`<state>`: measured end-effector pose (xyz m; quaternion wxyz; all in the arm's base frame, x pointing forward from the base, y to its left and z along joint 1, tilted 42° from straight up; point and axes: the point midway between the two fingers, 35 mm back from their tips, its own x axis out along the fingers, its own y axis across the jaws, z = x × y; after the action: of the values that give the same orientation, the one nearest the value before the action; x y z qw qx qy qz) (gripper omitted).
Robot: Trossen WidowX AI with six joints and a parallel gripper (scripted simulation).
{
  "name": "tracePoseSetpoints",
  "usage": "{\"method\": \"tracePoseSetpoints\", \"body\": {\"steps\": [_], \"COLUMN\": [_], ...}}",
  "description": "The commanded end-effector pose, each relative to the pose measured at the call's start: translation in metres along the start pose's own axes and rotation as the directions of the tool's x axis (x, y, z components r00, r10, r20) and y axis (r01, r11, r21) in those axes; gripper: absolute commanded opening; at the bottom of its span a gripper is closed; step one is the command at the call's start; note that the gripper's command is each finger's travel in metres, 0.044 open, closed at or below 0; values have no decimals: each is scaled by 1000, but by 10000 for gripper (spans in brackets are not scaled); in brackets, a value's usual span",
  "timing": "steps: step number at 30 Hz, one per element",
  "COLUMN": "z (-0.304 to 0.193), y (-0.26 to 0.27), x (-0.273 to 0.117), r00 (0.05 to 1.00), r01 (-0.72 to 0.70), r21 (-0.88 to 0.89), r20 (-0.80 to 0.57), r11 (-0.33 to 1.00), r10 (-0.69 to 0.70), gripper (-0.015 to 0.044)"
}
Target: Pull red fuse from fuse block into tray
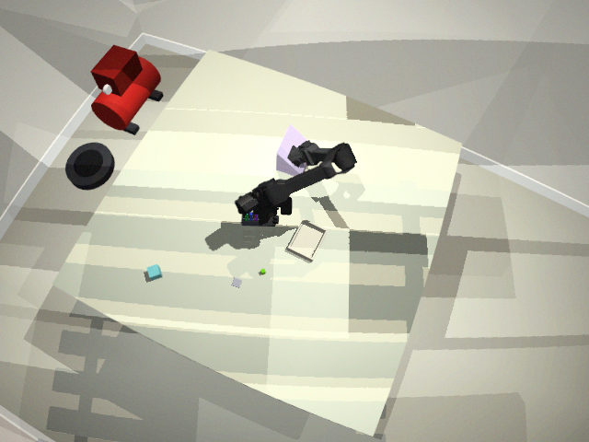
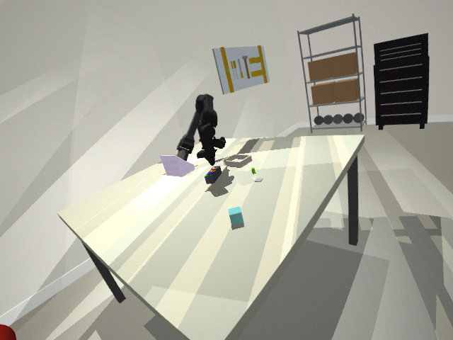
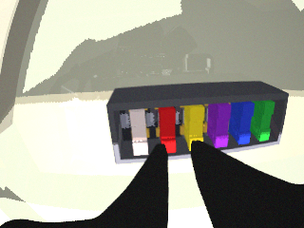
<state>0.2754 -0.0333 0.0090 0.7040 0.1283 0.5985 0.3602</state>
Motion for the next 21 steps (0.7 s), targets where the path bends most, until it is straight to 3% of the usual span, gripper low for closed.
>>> {"method": "tracePoseSetpoints", "body": {"steps": [1, 21], "z": [-2, -1], "y": [2, 2], "x": [6, 19], "r00": [1000, 1000], "r01": [-8, -9], "r21": [8, 8], "r20": [-3, -2], "r11": [1000, 1000], "r10": [8, 9], "gripper": [65, 65]}}
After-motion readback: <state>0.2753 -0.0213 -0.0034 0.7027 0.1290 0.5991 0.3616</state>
